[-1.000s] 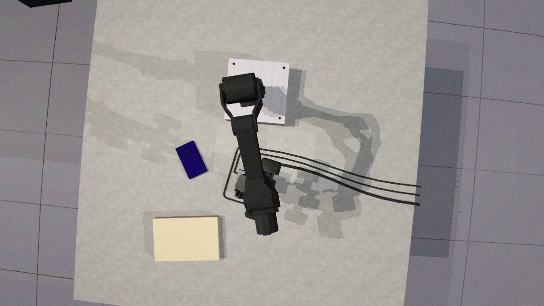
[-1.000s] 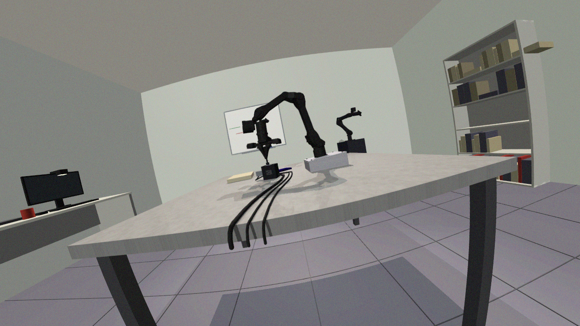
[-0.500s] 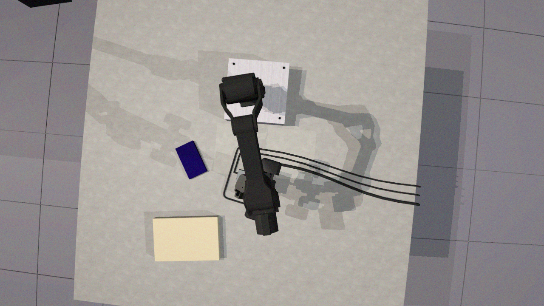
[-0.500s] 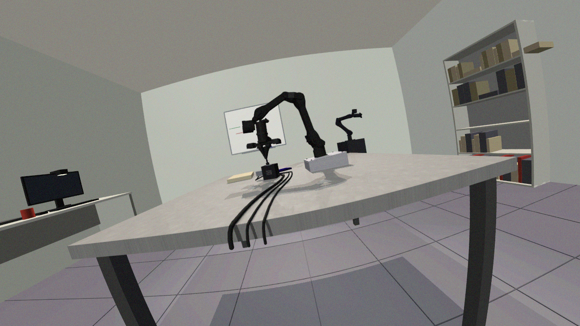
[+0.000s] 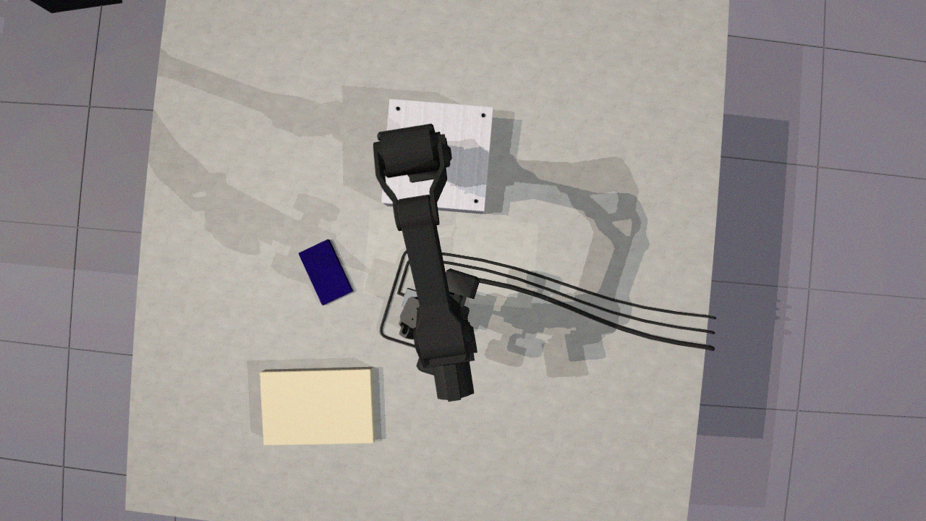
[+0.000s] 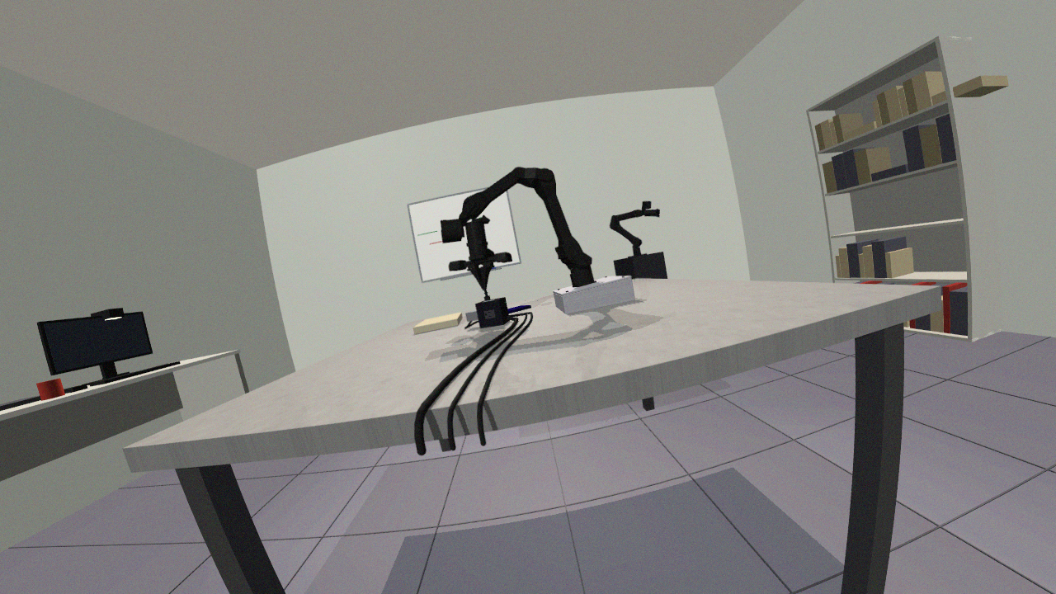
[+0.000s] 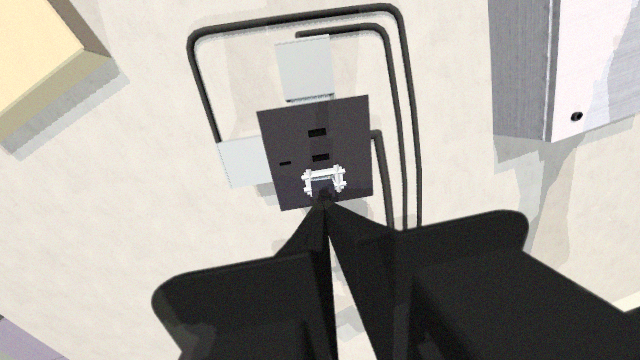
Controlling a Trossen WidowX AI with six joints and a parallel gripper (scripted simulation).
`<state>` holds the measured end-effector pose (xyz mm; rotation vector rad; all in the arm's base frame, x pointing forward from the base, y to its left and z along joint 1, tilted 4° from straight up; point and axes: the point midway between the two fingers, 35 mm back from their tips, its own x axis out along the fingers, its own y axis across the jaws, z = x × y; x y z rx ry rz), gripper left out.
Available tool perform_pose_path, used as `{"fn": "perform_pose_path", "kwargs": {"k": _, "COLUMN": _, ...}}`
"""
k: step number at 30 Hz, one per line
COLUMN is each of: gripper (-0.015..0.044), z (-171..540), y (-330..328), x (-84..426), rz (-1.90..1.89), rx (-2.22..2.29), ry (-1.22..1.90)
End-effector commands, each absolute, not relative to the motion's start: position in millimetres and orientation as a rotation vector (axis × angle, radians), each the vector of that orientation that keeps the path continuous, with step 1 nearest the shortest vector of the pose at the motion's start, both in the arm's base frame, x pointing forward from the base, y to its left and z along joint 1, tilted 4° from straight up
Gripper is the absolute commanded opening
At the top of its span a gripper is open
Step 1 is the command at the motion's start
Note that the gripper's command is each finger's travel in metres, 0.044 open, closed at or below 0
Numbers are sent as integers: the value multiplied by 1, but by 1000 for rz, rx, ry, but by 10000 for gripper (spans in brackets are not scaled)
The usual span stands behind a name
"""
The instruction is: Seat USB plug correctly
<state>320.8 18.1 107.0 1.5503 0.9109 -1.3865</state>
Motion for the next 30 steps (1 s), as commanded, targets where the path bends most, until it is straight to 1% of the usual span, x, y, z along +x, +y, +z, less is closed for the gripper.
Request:
{"fn": "perform_pose_path", "kwargs": {"k": 1, "gripper": 0, "z": 99, "y": 18, "x": 317, "rz": -1407, "rx": 1532, "ry": 926}}
{"fn": "perform_pose_path", "kwargs": {"k": 2, "gripper": 0, "z": 99, "y": 18, "x": 317, "rz": -1407, "rx": 1532, "ry": 926}}
{"fn": "perform_pose_path", "kwargs": {"k": 5, "gripper": 79, "z": 107, "y": 18, "x": 321, "rz": -1386, "rx": 1550, "ry": 911}}
{"fn": "perform_pose_path", "kwargs": {"k": 6, "gripper": 95, "z": 107, "y": 18, "x": 321, "rz": -1386, "rx": 1550, "ry": 911}}
{"fn": "perform_pose_path", "kwargs": {"k": 30, "gripper": 95, "z": 107, "y": 18, "x": 321, "rz": -1386, "rx": 1550, "ry": 911}}
